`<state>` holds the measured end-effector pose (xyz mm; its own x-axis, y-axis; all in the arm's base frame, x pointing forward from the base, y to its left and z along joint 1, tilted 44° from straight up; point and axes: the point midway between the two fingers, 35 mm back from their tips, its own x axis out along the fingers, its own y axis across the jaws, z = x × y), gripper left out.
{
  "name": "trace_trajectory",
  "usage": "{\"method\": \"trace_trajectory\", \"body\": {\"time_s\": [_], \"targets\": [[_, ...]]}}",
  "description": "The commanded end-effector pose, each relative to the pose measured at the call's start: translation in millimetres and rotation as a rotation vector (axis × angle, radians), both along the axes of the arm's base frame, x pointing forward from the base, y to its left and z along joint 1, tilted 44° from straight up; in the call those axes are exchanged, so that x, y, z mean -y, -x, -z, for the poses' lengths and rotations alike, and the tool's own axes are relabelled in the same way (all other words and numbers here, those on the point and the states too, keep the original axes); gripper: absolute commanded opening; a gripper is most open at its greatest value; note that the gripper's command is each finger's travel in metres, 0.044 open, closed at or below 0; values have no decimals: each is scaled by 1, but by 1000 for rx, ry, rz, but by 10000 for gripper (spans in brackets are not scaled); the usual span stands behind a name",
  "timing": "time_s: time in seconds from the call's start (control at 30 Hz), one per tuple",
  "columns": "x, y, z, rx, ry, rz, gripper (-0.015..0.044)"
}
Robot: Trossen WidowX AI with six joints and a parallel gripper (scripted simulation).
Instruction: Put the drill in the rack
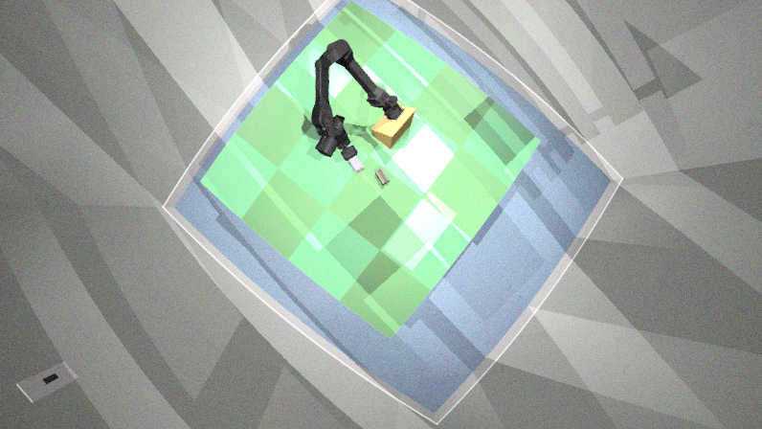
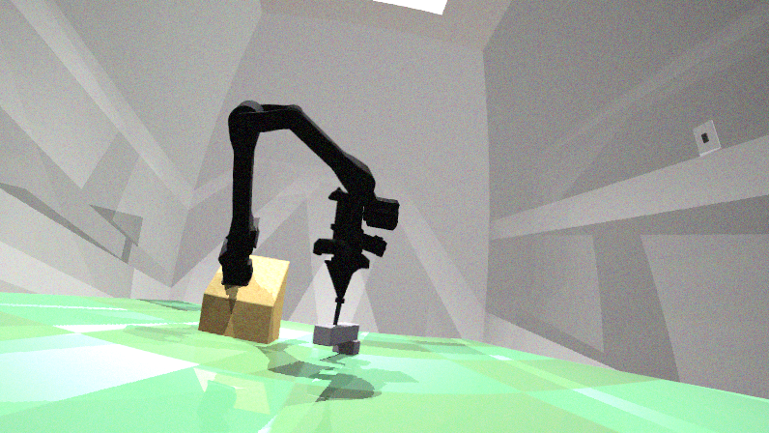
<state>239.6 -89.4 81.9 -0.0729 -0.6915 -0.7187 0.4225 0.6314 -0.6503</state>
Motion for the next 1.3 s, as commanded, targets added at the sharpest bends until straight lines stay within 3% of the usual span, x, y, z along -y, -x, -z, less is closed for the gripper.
{"method": "trace_trajectory", "body": {"time_s": [0.0, 1.27], "targets": [[5, 4, 7, -12, -2, 17, 0], [16, 11, 20, -12, -1, 17, 0]]}}
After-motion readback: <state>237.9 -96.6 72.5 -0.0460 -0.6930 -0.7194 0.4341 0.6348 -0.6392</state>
